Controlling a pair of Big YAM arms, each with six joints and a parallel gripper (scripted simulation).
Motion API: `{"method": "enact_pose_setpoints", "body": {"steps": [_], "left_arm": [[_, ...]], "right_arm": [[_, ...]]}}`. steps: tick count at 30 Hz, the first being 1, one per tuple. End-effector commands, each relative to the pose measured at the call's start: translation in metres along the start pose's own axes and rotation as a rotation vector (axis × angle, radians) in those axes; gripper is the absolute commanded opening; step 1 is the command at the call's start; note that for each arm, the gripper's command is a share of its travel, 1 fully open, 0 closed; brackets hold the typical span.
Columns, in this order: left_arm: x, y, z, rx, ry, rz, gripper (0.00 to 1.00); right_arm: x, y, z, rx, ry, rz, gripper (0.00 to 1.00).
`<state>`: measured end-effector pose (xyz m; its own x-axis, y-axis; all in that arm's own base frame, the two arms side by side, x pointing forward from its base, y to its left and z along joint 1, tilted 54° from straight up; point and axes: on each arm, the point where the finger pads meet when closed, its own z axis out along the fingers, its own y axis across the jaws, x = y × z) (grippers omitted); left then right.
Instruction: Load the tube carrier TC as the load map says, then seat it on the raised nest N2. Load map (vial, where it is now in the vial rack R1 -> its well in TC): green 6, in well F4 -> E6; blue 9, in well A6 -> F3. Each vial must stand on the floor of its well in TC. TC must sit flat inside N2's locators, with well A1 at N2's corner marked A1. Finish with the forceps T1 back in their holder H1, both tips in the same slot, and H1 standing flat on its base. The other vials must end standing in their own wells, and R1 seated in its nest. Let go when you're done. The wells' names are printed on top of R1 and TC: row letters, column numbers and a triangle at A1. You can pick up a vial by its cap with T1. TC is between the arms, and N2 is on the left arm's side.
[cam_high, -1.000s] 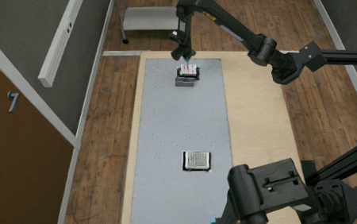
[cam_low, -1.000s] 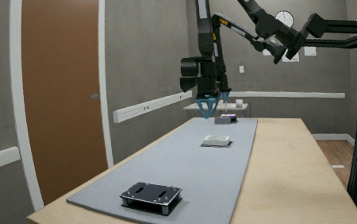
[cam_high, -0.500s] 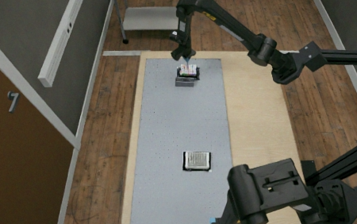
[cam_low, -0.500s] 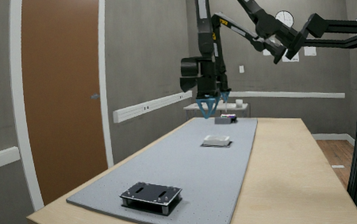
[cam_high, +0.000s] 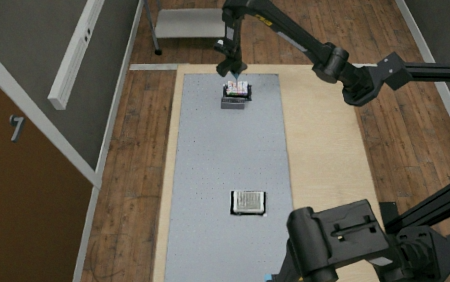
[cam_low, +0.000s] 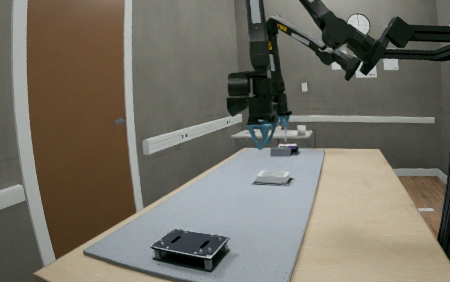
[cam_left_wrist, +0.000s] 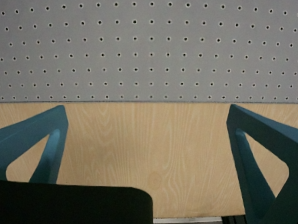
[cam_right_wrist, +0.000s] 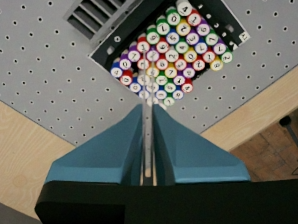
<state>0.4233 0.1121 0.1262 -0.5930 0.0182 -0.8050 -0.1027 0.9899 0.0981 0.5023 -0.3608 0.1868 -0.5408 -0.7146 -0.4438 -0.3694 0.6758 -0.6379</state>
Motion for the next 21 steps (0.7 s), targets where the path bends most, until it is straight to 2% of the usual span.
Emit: {"method": "enact_pose_setpoints", "body": {"steps": [1, 21], "left_arm": [[-0.0001, -0.0002, -0.0005, 0.001, -0.002, 0.004, 1.0], [-0.0001, -0.0002, -0.0005, 0.001, -0.002, 0.004, 1.0]], "right_arm": [[-0.0056, 0.0047, 0.0101, -0.009, -0.007, 0.003, 0.07], [-0.0062, 0.001, 0.0097, -0.002, -0.006, 0.001, 0.07]]}}
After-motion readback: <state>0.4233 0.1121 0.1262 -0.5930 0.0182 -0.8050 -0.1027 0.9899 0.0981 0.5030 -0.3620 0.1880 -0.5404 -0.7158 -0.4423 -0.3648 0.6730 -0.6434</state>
